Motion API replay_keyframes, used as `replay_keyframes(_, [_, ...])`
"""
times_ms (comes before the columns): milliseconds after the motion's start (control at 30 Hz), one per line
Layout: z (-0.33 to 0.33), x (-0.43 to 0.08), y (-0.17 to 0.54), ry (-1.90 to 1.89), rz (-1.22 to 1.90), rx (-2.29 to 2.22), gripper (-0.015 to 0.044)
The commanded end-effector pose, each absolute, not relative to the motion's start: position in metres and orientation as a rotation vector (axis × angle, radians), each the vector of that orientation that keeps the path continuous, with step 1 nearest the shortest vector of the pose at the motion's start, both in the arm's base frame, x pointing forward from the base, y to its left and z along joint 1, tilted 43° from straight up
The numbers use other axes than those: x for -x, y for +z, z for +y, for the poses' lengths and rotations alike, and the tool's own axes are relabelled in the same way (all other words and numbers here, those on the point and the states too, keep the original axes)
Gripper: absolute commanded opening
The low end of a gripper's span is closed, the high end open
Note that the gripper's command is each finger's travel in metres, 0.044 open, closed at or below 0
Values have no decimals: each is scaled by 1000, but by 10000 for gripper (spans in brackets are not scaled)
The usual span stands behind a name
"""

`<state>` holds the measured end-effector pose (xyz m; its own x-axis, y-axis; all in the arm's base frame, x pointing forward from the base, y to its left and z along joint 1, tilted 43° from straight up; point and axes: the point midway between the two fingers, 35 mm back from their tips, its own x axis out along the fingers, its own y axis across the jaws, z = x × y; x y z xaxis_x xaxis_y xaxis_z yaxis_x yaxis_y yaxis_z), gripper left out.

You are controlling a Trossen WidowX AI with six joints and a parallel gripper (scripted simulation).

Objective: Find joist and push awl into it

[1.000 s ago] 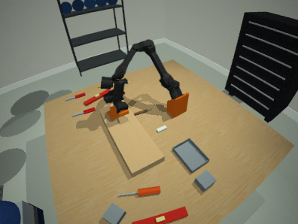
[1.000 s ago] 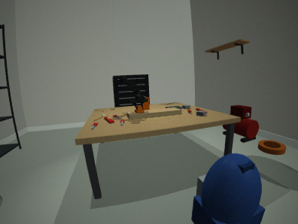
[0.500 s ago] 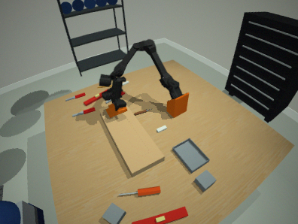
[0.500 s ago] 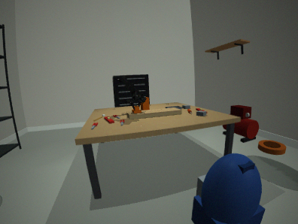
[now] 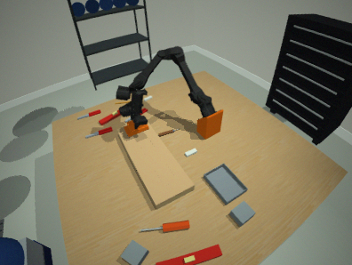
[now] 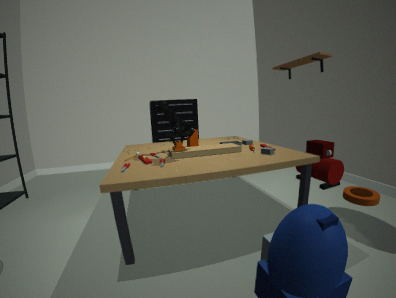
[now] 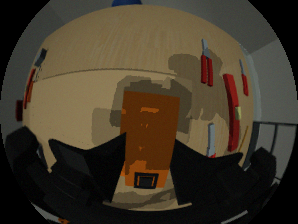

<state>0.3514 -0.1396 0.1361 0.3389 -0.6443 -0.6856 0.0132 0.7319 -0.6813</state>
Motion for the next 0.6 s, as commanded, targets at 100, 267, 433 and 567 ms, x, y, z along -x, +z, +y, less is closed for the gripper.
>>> replay_keyframes(100, [-139, -351, 136, -468, 1159, 644, 0])
replay_keyframes(267, [-135, -352, 140, -468, 1160, 643, 0])
replay_keyframes(433, [-119, -353, 158, -469, 1163, 639, 0])
replay_keyframes(567, [-103, -352, 176, -471, 1164, 638, 0])
